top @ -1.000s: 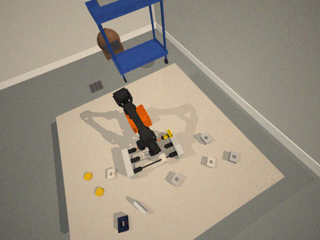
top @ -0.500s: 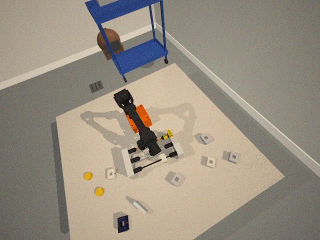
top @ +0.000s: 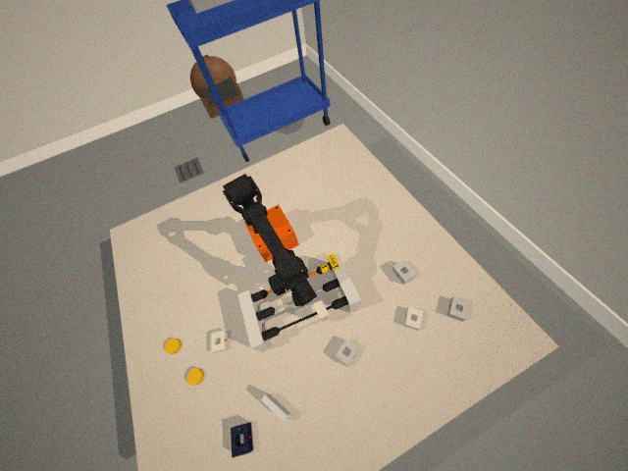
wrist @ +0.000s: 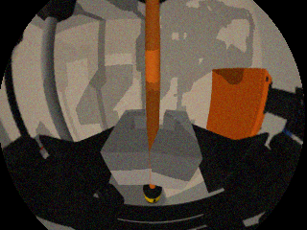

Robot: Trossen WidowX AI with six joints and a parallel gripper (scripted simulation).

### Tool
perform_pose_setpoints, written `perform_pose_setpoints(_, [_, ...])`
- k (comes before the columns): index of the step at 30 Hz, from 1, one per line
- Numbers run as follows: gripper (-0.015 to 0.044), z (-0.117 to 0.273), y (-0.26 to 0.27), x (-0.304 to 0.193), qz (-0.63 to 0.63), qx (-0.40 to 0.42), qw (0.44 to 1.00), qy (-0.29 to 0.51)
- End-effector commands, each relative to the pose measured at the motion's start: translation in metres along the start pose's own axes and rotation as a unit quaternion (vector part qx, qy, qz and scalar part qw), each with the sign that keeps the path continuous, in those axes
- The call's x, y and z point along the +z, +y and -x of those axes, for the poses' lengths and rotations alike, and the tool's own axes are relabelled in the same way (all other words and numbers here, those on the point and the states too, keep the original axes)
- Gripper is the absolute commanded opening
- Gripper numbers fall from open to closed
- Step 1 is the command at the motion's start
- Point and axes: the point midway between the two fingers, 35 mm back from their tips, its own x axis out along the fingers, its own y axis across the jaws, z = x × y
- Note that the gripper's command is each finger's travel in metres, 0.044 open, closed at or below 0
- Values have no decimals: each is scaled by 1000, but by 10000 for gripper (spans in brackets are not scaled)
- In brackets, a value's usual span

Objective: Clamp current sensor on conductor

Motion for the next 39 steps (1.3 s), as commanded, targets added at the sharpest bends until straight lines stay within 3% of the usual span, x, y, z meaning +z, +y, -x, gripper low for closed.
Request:
perform_pose_setpoints(1, [307, 0, -1, 0, 0, -1, 1000, 0])
perform_pose_setpoints(4, [287, 0, -1, 0, 0, -1, 1000, 0])
perform_pose_setpoints(15, [0, 0, -1, 0, 0, -1, 1000, 0])
perform_pose_setpoints(39, [0, 0, -1, 0, 0, -1, 1000, 0])
